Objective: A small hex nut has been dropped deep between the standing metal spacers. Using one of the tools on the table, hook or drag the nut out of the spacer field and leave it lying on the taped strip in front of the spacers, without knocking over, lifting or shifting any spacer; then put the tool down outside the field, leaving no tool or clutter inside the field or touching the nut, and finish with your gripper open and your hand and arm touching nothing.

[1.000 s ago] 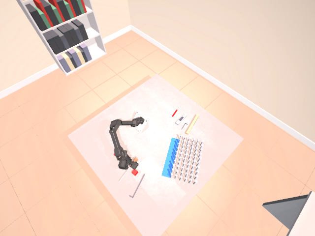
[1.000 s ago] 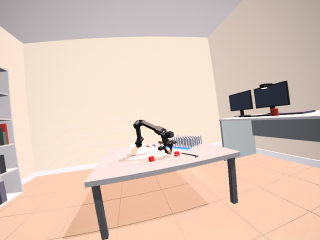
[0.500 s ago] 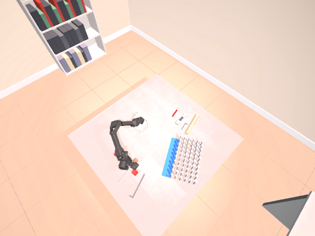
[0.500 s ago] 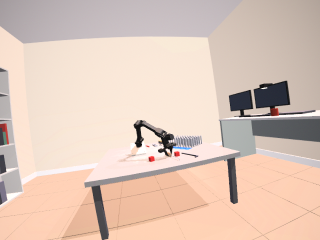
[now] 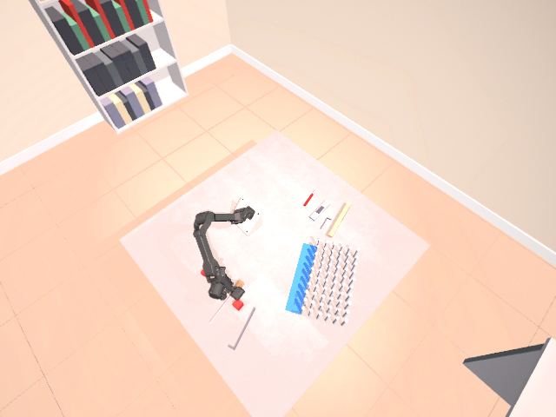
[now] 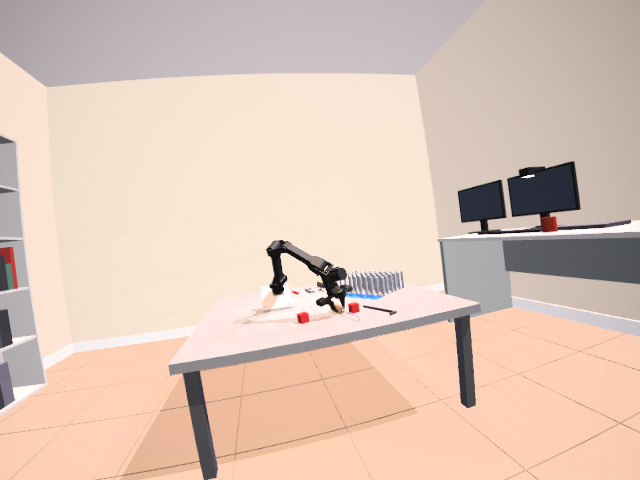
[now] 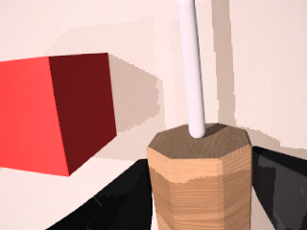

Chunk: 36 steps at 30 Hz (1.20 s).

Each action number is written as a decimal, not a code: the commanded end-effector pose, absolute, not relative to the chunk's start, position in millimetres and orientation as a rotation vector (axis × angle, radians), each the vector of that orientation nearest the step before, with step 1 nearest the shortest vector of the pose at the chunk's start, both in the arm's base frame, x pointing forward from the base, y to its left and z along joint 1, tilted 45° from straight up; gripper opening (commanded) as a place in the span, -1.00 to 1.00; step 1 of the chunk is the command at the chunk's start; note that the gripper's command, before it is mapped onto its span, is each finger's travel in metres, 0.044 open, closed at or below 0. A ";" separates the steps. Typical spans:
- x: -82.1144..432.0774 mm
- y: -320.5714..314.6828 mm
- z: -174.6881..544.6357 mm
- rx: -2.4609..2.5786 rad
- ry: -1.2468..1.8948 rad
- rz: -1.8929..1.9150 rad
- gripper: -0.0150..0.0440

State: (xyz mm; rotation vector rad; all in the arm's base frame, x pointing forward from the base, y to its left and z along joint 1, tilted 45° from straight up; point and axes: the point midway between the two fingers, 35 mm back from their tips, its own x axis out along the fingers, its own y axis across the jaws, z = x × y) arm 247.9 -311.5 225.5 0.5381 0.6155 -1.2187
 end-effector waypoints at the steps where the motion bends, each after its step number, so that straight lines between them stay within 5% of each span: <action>1: 246.0 -313.8 220.0 0.538 0.618 -1.220 -0.49; 36: 246.1 -313.8 219.9 0.534 0.531 -1.180 -0.49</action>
